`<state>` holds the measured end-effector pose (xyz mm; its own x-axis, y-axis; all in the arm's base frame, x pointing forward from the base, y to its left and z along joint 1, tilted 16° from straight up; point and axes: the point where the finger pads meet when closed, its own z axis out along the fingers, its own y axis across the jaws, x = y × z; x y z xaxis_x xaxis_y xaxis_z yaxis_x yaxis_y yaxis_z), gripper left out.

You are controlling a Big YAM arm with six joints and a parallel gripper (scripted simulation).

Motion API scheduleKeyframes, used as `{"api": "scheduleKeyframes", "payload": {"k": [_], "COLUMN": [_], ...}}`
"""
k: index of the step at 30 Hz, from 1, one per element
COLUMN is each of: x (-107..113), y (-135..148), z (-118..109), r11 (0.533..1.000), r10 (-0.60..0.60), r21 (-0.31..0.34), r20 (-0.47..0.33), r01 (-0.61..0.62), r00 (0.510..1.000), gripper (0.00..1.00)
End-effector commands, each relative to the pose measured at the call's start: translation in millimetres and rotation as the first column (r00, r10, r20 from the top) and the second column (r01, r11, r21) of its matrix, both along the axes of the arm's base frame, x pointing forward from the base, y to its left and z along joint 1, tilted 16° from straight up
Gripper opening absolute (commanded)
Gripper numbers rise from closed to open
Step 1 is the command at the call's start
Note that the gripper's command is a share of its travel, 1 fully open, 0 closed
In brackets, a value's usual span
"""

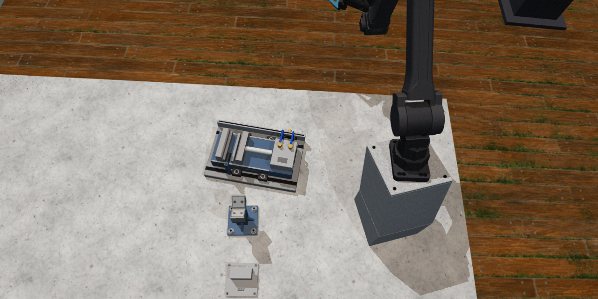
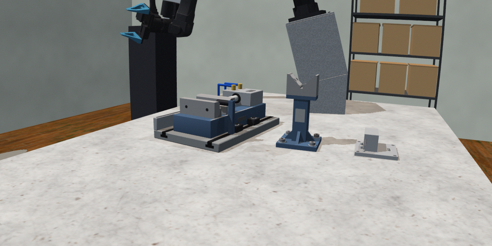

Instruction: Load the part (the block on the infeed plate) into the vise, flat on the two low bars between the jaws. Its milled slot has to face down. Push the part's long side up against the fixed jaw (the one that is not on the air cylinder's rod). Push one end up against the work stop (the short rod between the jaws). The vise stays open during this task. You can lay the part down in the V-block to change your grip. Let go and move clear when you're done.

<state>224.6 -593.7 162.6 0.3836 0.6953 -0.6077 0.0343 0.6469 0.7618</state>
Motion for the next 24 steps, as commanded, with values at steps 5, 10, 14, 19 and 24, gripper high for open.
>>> {"api": "scheduleKeyframes", "payload": {"k": [5, 10, 14, 19, 24], "x": [0, 0, 0, 1, 16], "y": [0, 0, 0, -4, 0], "z": [5, 5, 5, 33, 34], "r11": [1.000, 1.000, 1.000, 0.997, 0.998], "r10": [0.000, 0.000, 0.000, -0.001, 0.008], "r21": [-0.011, -0.011, -0.011, -0.075, -0.066], "r20": [0.001, 0.001, 0.001, 0.009, 0.005], "r01": [0.000, 0.000, 0.000, 0.002, -0.007], "r00": [1.000, 1.000, 1.000, 1.000, 1.000], "gripper": [1.00, 1.00, 1.00, 1.00, 1.00]}}
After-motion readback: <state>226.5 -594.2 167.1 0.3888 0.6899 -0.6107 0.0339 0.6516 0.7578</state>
